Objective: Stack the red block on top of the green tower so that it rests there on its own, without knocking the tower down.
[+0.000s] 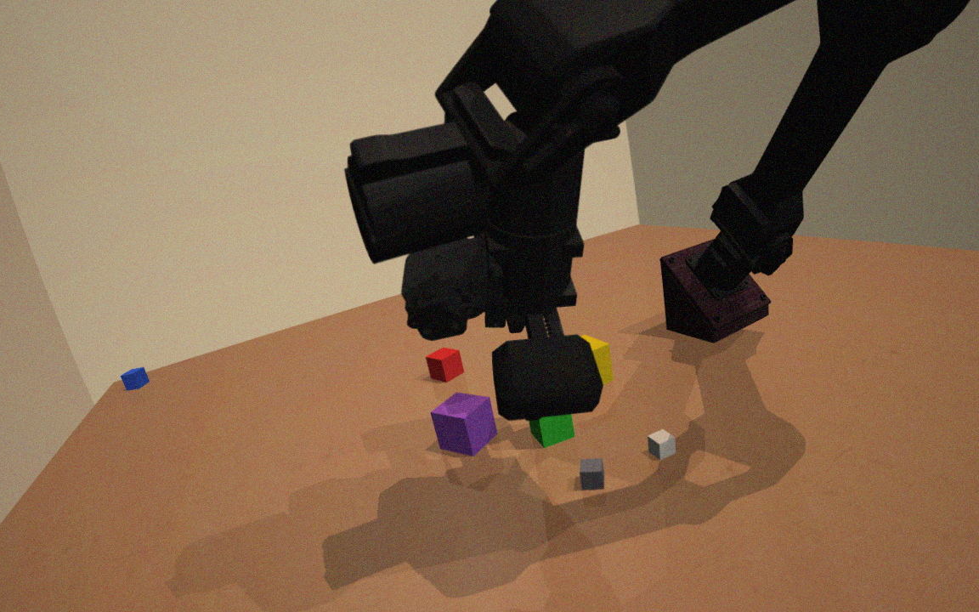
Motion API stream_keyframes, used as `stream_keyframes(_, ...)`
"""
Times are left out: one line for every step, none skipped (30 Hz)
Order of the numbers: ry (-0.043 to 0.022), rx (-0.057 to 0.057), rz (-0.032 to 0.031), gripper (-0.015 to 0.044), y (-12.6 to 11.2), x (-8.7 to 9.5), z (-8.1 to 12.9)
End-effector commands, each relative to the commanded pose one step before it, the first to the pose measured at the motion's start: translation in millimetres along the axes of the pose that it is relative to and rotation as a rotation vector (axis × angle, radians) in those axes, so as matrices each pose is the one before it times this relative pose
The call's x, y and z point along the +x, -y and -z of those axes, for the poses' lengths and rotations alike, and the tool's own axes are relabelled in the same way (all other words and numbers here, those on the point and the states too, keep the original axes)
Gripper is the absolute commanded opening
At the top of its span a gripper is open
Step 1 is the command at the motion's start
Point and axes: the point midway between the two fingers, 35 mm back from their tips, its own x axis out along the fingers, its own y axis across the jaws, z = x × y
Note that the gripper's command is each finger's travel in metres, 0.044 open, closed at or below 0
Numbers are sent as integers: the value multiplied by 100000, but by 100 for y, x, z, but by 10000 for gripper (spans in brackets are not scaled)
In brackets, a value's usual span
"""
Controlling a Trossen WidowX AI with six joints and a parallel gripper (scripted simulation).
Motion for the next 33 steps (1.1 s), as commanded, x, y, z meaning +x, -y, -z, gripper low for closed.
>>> stream_keyframes(-1986, -6953, -3494, 440, 2022, 639, -2129)
stream_keyframes(-903, -2300, -939, 440, 464, 168, -347)
stream_keyframes(-963, -2626, -1151, 440, 554, 188, -376)
stream_keyframes(-883, -2621, -1228, 440, 577, 182, -352)
stream_keyframes(-798, -2618, -1301, 440, 600, 176, -327)
stream_keyframes(-708, -2614, -1367, 440, 621, 169, -300)
stream_keyframes(-614, -2612, -1428, 440, 640, 163, -271)
stream_keyframes(-516, -2610, -1483, 440, 658, 156, -242)
stream_keyframes(-414, -2609, -1531, 440, 675, 149, -211)
stream_keyframes(-308, -2608, -1573, 440, 690, 143, -179)
stream_keyframes(-200, -2608, -1608, 440, 703, 136, -146)
stream_keyframes(-75, -2443, -1524, 440, 707, 134, -100)
stream_keyframes(25, -2445, -1543, 440, 715, 127, -67)
stream_keyframes(126, -2447, -1556, 440, 721, 121, -34)
stream_keyframes(228, -2450, -1564, 440, 726, 114, -1)
stream_keyframes(331, -2453, -1565, 440, 729, 108, 33)
stream_keyframes(433, -2457, -1560, 440, 729, 101, 67)
stream_keyframes(536, -2462, -1549, 440, 729, 94, 101)
stream_keyframes(637, -2469, -1535, 440, 723, 87, 136)
stream_keyframes(738, -2475, -1512, 440, 718, 80, 169)
stream_keyframes(835, -2488, -1490, 440, 707, 71, 202)
stream_keyframes(910, -2525, -1493, 440, 665, 54, 251)
stream_keyframes(1014, -2539, -1457, 440, 657, 47, 282)
stream_keyframes(1113, -2545, -1410, 440, 644, 39, 312)
stream_keyframes(1209, -2552, -1357, 440, 630, 32, 341)
stream_keyframes(1303, -2559, -1299, 440, 615, 24, 369)
stream_keyframes(1393, -2566, -1234, 440, 598, 17, 397)
stream_keyframes(1475, -2567, -1162, 440, 579, 9, 423)
stream_keyframes(1240, -2060, -876, 440, 448, 1, 358)
stream_keyframes(768, -1239, -502, 440, 262, -3, 223)
stream_keyframes(260, -413, -163, 440, 86, -2, 76)
stream_keyframes(-7, 2, 11, 440, 118, -2, 157)
stream_keyframes(-3, 1, 5, 440, 51, -1, 69)
